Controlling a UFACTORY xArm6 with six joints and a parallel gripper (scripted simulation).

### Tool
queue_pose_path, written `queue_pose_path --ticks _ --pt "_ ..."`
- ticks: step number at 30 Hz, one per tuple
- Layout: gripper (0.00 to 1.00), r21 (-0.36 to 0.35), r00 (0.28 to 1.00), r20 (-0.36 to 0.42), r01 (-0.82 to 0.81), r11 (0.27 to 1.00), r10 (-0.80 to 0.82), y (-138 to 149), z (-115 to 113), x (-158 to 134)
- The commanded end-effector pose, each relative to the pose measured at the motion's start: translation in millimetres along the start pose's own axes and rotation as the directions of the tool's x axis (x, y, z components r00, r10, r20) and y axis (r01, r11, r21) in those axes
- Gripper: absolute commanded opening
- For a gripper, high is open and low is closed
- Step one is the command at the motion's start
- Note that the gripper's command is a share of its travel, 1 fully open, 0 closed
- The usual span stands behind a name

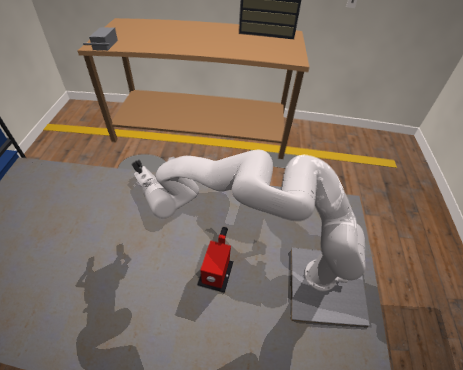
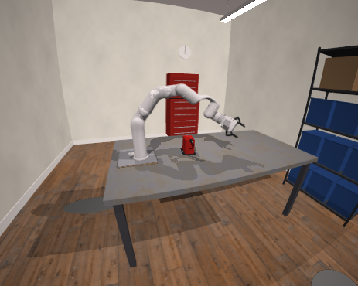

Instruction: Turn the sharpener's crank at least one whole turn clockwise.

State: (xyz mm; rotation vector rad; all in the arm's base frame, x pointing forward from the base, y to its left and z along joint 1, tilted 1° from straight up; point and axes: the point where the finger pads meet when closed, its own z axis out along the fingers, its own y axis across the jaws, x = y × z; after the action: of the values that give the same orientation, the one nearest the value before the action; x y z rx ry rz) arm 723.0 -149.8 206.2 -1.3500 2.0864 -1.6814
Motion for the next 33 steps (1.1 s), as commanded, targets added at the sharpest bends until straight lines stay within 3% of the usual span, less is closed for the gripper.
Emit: queue_pose_path --ticks 1,17,18,33 --pt "1.00 -0.056 0.987 -0.030 -0.157 0.986 0.155 2.9 -8.6 18.2" --pt "1.00 -0.169 0.841 -0.174 -0.539 0.825 0.513 25.2 -32.5 58.4" --pt "1.00 -0.182 0.790 -0.212 -0.610 0.771 0.575 31.0 -38.6 65.9" --pt "1.00 -0.183 0.481 -0.414 -0.876 0.447 0.772 62.0 -72.0 96.3"
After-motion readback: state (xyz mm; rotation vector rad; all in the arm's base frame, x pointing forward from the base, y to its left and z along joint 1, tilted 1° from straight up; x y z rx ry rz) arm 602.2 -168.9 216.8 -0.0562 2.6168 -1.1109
